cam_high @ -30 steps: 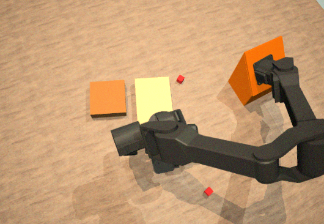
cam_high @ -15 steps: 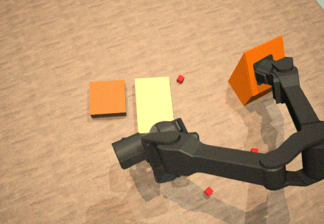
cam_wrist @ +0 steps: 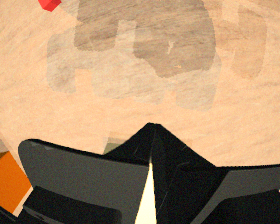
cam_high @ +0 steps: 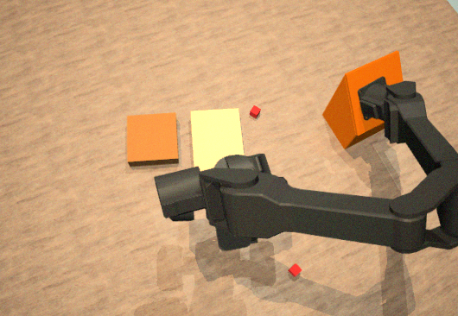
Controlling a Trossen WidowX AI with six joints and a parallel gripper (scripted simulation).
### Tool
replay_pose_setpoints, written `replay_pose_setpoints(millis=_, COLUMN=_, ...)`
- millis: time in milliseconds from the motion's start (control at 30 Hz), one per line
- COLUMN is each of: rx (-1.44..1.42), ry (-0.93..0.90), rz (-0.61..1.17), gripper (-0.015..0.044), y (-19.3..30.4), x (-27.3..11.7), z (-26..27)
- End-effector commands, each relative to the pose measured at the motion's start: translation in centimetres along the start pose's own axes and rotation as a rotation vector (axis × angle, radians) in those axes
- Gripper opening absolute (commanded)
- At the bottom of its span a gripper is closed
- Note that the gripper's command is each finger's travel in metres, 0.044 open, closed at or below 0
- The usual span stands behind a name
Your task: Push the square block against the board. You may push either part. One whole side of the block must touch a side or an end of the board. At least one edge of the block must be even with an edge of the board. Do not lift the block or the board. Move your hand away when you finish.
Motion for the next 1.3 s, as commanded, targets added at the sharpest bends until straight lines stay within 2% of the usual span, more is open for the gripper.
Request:
replay_pose_setpoints(millis=0, rx=0.118, ry=0.006, rz=0.005, gripper=0.0, y=1.4, x=-0.2, z=0.2)
replay_pose_setpoints(millis=1267, rx=1.415, ry=0.009, rz=0.012, gripper=0.0, y=13.1, x=-0.7, z=5.6)
Point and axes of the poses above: the point midway between the two fingers, 35 mm back from their tips, its own x axis out along the fingers, its own z axis across the jaws, y = z × x, the point moved 8 cm from there along -x, back along the fingers, and after that the axes turned 2 degrees about x, right-handed, at the moved point
